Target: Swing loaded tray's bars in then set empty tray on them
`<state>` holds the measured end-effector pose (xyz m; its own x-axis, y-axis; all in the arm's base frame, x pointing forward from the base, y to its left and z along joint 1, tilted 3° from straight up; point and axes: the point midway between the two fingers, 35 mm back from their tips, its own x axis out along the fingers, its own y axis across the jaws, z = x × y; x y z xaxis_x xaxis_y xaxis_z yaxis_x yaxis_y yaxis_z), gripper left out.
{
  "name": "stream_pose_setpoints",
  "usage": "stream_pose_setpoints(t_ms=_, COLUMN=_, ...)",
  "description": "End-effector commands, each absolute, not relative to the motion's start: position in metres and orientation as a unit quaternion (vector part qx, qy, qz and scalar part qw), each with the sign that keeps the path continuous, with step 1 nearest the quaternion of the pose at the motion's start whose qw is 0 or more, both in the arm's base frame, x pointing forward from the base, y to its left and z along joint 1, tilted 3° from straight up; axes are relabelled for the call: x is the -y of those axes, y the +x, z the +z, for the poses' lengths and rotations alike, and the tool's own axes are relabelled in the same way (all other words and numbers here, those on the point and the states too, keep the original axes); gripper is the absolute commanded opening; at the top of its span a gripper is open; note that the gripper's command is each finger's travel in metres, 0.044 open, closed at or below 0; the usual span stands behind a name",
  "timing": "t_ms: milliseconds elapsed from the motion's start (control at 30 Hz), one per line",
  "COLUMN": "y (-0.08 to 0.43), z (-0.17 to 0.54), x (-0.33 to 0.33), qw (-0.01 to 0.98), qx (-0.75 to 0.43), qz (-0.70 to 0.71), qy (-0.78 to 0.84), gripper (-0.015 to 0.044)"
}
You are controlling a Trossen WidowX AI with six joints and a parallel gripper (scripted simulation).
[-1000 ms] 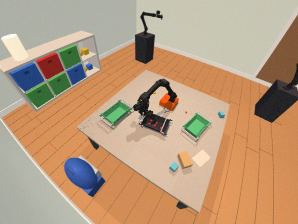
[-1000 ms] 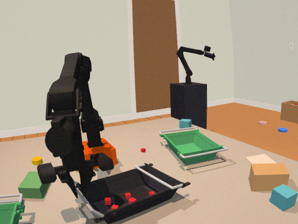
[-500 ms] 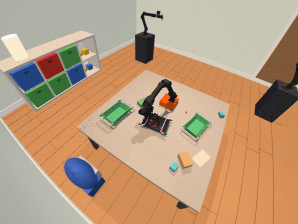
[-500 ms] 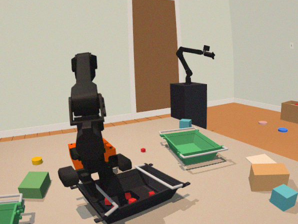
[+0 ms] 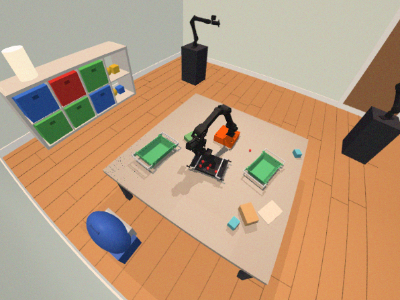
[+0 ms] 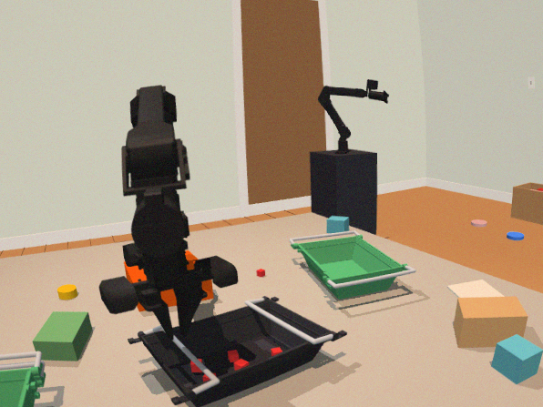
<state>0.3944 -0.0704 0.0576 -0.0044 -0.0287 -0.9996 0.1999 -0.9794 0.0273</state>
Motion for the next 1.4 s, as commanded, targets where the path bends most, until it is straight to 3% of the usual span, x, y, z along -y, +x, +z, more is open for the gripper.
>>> stream_pose_setpoints(t_ms=0, y=0.3938, z=0.0549, x=0.07, qw=0.081, qx=-0.062, qz=-0.708, qy=0.699, gripper=0.0081)
stream_pose_setpoints(t_ms=567, y=0.3938, z=0.0549, x=0.07, qw=0.081, qx=-0.062, qz=-0.708, qy=0.699, gripper=0.0081)
stream_pose_setpoints(t_ms=700, y=0.3938, z=0.0549, x=0.07, qw=0.081, qx=-0.062, qz=-0.708, qy=0.699, gripper=0.0)
stream_pose_setpoints(t_ms=1367, y=0.3934, z=0.0546, x=0.0701, qw=0.08, qx=-0.062, qz=-0.709, qy=0.698, gripper=0.0)
